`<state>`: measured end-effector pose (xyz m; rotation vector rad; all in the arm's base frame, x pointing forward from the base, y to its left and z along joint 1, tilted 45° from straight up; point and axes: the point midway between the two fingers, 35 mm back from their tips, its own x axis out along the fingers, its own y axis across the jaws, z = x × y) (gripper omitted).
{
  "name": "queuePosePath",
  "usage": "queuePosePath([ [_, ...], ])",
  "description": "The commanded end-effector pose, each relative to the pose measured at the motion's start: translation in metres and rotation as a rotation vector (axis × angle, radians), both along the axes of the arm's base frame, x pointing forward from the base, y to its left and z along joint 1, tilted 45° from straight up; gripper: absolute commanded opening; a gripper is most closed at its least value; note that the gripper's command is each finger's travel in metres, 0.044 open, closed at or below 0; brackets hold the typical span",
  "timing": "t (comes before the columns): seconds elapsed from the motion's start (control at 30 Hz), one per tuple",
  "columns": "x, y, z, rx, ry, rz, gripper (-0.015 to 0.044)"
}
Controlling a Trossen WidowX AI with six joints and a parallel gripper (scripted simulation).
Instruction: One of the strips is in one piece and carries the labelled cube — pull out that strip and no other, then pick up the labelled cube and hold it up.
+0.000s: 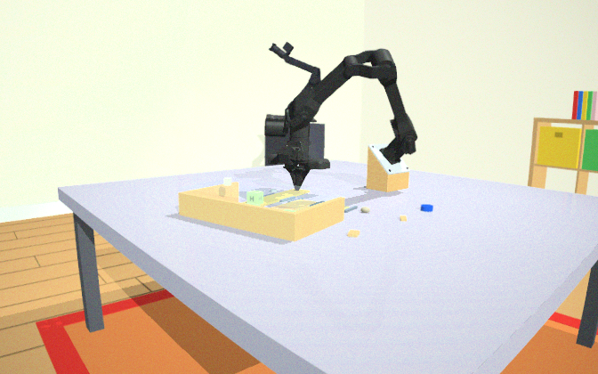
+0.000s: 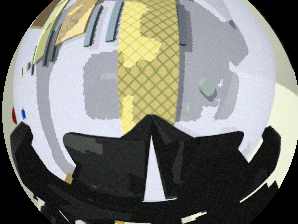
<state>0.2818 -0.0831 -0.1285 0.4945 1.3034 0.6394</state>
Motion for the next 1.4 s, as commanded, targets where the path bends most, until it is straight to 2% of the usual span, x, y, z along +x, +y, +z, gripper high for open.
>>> queuePosePath([
  [0.0, -0.013, 0.006, -0.005, 0.005, 0.028, 0.016, 0.0000],
  [1.0, -0.058, 0.004, -0.014, 0.004, 0.030, 0.016, 0.0000],
  [1.37, -0.059, 0.004, -0.014, 0.004, 0.030, 0.016, 0.0000],
])
